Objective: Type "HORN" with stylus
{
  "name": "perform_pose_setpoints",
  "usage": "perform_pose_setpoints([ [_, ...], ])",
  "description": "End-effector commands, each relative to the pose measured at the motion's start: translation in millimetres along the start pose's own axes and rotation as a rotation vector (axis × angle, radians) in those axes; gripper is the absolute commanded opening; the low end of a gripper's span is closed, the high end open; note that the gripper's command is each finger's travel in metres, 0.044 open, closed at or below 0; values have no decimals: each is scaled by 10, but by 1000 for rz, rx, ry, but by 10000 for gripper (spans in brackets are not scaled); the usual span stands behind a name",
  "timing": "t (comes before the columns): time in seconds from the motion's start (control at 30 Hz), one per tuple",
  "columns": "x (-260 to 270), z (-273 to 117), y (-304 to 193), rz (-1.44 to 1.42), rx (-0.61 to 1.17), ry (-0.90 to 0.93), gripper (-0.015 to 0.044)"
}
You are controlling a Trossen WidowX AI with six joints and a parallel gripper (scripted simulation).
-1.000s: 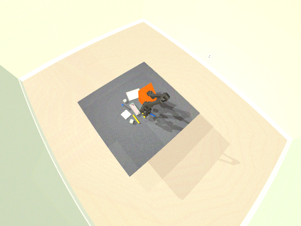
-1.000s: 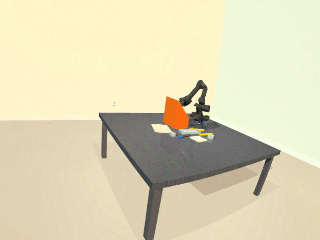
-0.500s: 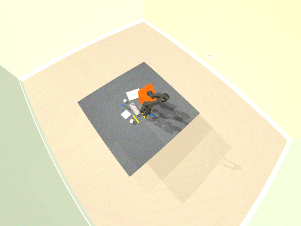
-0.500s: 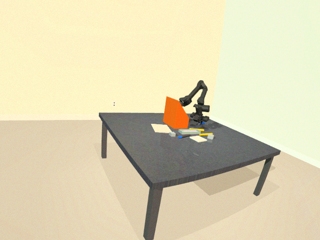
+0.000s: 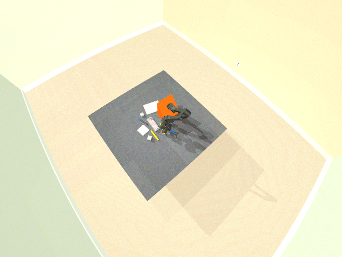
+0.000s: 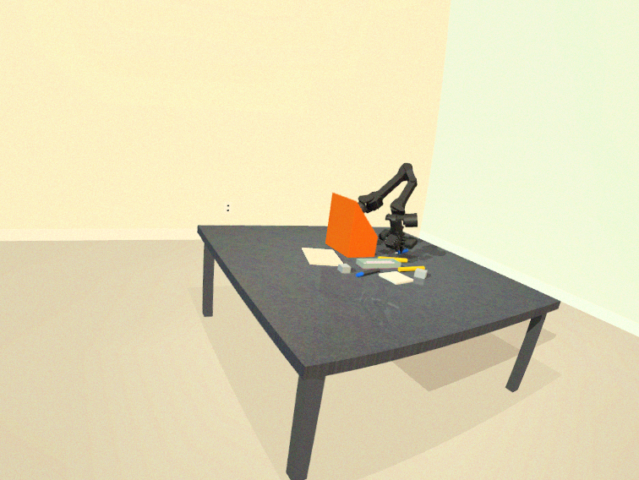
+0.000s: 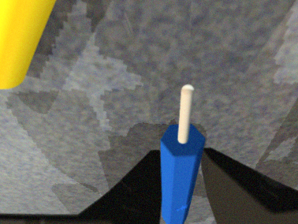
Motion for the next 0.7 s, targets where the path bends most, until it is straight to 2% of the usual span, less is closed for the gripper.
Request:
perform_pose_setpoints([
  [0.0,-40,53,31,15,-3,-1,0],
  [0.6,-66,161,47,17,7,7,0],
  [0.67,-50,161,40,8,12,6,53],
])
Point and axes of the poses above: the point midway between the two fingers, 35 mm back from their tips, its own z axis out along the fingers, its own x axis across the jaws, y = z × x, the point moved 2 cm from there along -z, back along the fingers, and after that the axes turned 9 degrees about -z, right-handed, at the moved point
